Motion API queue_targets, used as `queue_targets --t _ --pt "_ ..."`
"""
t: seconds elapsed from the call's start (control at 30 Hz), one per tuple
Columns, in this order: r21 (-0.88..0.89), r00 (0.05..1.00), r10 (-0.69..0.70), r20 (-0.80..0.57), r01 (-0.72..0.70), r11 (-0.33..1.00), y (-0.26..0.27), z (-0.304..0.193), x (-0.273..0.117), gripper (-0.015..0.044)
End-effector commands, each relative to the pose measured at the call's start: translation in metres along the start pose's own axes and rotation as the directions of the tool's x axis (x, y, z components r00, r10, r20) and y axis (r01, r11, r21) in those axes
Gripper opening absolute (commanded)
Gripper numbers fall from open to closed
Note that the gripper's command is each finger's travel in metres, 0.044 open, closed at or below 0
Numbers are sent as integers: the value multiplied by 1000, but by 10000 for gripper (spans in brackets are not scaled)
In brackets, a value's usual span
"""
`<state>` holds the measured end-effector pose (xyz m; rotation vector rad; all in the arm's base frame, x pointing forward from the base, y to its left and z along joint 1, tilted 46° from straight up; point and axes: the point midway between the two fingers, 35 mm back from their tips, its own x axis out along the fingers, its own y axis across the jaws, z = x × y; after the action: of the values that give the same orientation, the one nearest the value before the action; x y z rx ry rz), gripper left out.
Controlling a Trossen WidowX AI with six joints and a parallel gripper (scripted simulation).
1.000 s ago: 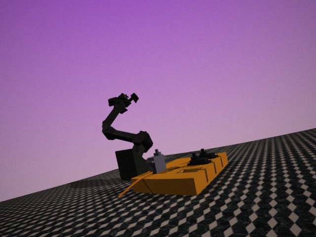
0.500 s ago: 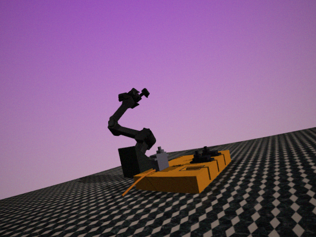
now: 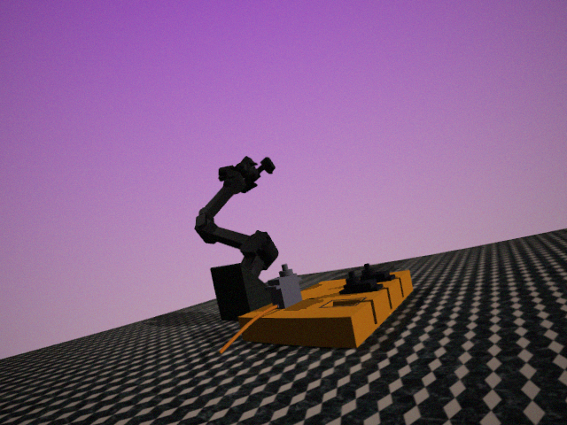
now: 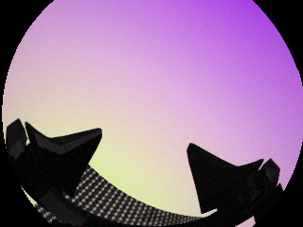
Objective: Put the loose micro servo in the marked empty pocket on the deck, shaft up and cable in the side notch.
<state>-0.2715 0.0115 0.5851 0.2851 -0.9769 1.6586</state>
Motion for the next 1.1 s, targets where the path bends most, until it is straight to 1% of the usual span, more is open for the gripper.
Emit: queue_targets --t 0.0,0.2,0.5,0.63,0.87,1.07 --pt "33 999 -48 -15 48 998 -22 -8 6 440" --pt "55 992 -119 -30 121 991 -54 -20 13 440" --pt "63 988 -152 -28 154 986 -68 -24 15 440" --pt "57 980 -192 -41 195 979 -85 -31 16 440" --pt "70 950 -302 -74 307 949 -132 -52 18 440" --pt "63 925 -368 -90 374 925 -158 -63 18 440"
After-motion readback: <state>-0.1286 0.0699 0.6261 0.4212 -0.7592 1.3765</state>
